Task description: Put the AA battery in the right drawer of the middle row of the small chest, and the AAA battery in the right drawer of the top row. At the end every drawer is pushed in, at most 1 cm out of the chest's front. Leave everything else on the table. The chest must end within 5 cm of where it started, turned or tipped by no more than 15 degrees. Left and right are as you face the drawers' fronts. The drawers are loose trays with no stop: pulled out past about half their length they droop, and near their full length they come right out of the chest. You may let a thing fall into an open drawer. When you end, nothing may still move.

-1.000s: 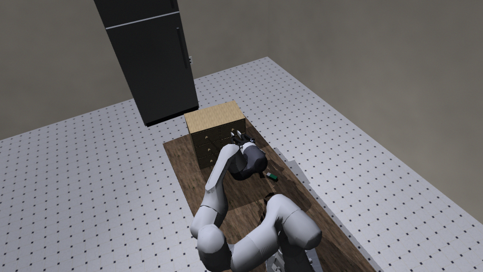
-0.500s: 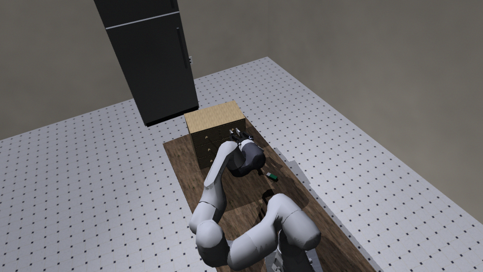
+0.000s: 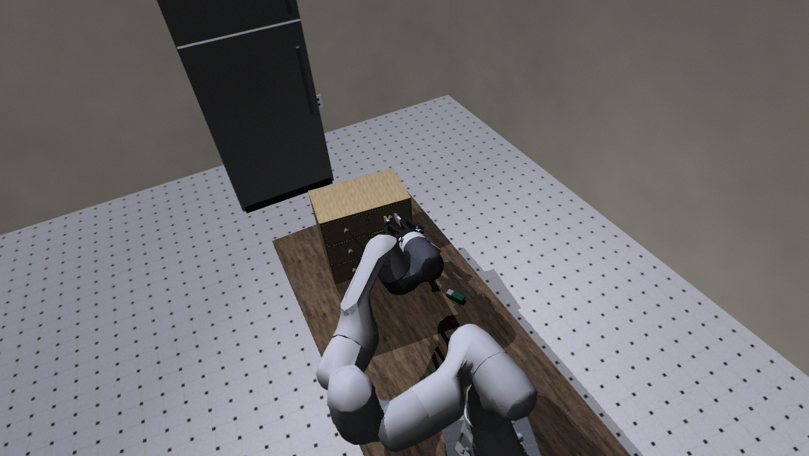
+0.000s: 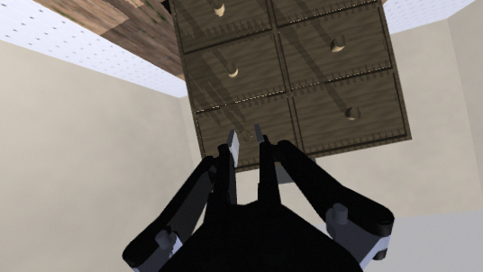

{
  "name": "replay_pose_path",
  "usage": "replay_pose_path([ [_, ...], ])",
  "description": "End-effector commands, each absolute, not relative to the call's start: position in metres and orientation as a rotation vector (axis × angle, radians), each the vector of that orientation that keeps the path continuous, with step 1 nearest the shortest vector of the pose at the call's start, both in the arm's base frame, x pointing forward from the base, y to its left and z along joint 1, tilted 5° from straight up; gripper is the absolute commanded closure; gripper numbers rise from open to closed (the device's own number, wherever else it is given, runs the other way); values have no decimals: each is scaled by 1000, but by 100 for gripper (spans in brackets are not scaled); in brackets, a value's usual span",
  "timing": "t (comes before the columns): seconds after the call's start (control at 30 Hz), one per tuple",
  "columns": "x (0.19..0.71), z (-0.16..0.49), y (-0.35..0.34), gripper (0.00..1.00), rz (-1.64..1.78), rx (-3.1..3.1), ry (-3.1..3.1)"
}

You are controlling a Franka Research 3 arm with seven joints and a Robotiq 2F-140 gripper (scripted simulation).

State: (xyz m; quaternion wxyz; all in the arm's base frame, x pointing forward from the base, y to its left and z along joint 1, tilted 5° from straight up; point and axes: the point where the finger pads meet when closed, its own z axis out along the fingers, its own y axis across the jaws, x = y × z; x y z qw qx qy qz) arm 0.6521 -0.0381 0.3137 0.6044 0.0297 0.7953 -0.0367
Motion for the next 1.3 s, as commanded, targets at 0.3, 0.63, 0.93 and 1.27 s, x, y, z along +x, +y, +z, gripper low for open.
replay_pose_path([
  [0.3, 653, 313, -38, 80, -81, 73, 1840],
  [0.63, 653, 313, -38, 92, -81, 73, 1840],
  [0.93, 653, 313, -38, 92, -81, 73, 1840],
  [1.27, 653, 313, -38, 92, -81, 73, 1840],
])
